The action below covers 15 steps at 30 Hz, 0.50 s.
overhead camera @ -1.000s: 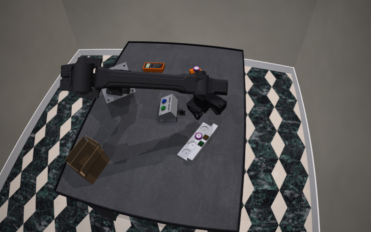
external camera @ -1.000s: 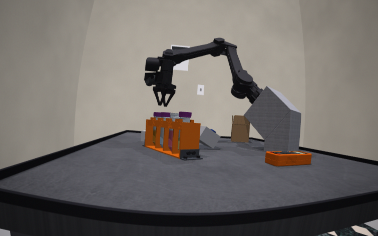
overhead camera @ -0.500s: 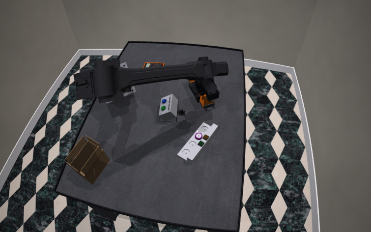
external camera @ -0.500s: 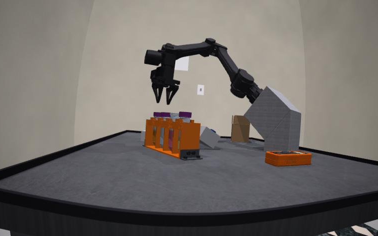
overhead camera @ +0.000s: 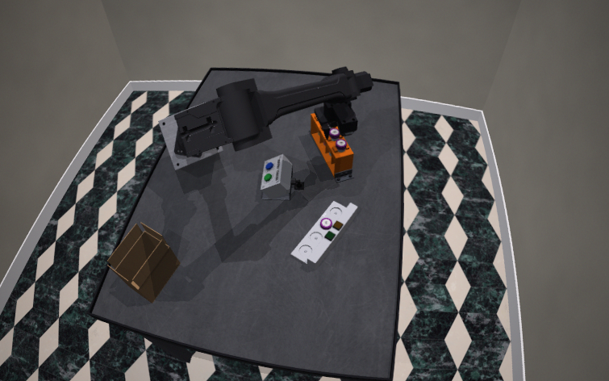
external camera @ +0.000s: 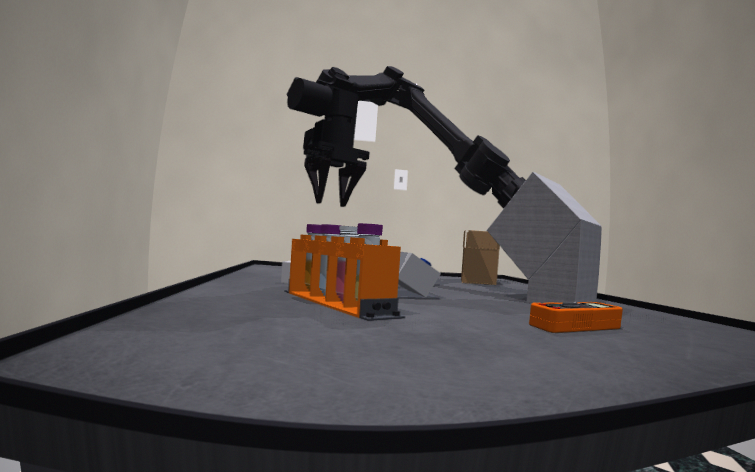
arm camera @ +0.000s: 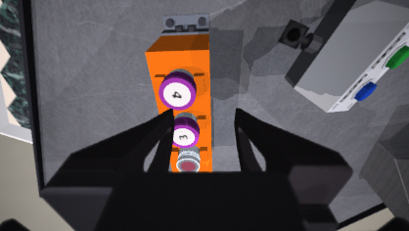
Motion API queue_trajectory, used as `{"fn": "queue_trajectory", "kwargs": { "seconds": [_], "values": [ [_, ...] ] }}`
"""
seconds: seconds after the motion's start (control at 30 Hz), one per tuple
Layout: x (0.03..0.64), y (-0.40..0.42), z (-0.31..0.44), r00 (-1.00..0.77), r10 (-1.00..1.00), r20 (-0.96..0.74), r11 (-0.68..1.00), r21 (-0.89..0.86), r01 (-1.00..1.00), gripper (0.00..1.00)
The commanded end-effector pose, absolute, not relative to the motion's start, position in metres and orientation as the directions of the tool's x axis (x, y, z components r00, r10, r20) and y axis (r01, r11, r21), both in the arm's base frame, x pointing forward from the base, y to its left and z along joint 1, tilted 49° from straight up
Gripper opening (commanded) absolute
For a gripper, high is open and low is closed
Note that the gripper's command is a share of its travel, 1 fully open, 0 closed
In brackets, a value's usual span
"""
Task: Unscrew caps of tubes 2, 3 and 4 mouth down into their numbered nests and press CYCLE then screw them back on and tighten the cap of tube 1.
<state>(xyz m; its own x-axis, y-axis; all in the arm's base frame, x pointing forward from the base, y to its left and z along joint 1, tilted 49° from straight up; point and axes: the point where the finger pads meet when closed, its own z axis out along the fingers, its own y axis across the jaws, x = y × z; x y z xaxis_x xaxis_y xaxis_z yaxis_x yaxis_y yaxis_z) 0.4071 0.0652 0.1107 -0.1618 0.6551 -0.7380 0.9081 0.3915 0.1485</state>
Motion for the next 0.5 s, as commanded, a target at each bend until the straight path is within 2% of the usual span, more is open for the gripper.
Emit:
{"fn": "queue_trajectory", "kwargs": {
  "seconds": [0.0, 0.17, 0.3, 0.47],
  "values": [
    [0.421, 0.093, 0.099, -0.11, 0.675, -0.73, 0.356, 0.191, 0.915, 0.49],
    [0.429, 0.124, 0.074, -0.112, 0.676, -0.728, 0.356, 0.19, 0.915, 0.49],
    [0.434, 0.108, 0.087, -0.067, 0.691, -0.72, 0.319, 0.22, 0.922, 0.49],
    [0.427, 0.113, 0.075, -0.104, 0.678, -0.728, 0.346, 0.19, 0.919, 0.49]
  ]
}}
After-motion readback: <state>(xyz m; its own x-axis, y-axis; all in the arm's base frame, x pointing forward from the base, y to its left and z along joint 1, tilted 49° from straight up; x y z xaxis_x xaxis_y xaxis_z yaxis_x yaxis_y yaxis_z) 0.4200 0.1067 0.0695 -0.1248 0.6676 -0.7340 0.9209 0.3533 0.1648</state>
